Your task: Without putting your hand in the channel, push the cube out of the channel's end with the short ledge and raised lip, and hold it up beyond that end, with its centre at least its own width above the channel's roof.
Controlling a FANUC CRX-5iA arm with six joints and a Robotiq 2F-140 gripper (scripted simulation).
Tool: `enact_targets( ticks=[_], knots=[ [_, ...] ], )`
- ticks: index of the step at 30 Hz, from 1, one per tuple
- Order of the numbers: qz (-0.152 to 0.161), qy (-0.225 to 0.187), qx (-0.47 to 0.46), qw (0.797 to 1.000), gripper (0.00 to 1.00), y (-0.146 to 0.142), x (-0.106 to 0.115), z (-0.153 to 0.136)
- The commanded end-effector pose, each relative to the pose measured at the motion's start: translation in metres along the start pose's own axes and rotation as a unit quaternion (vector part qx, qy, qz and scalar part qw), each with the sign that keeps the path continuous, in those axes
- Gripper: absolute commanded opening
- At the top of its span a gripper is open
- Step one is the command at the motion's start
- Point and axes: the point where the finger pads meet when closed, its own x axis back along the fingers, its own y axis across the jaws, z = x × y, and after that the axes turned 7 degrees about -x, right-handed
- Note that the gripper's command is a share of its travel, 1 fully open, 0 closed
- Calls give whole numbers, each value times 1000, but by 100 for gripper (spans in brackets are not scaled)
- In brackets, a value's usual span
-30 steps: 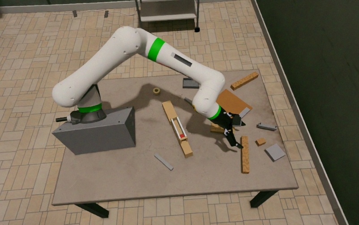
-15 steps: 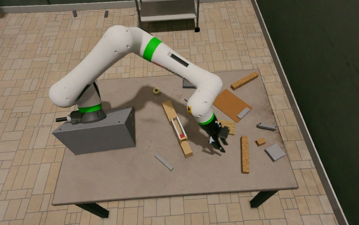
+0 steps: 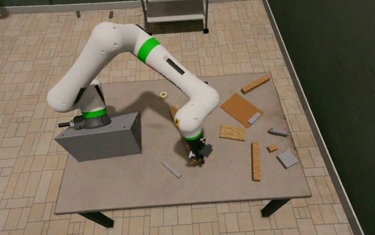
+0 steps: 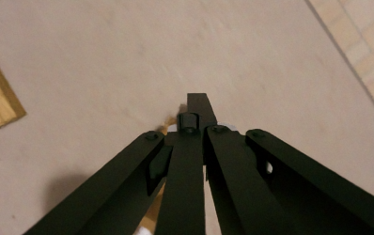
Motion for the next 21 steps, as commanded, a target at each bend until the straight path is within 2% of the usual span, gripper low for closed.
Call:
enact_targets(
  ticks=[1,2,4,6,7,9,21],
  knots=[
    [-16,-45,-22,999,10,50,19,-45],
    [-16,-45,-22,999,10,60,21,-55],
    [-28,-82,-49,995,10,76,29,-73],
    [-28,-82,-49,995,10,76,29,-73],
    [-28,-83,-51,995,10,102,40,-101],
    [-28,-83,-51,995,10,113,45,-113],
    [-28,-83,-51,995,10,113,45,-113]
  ],
)
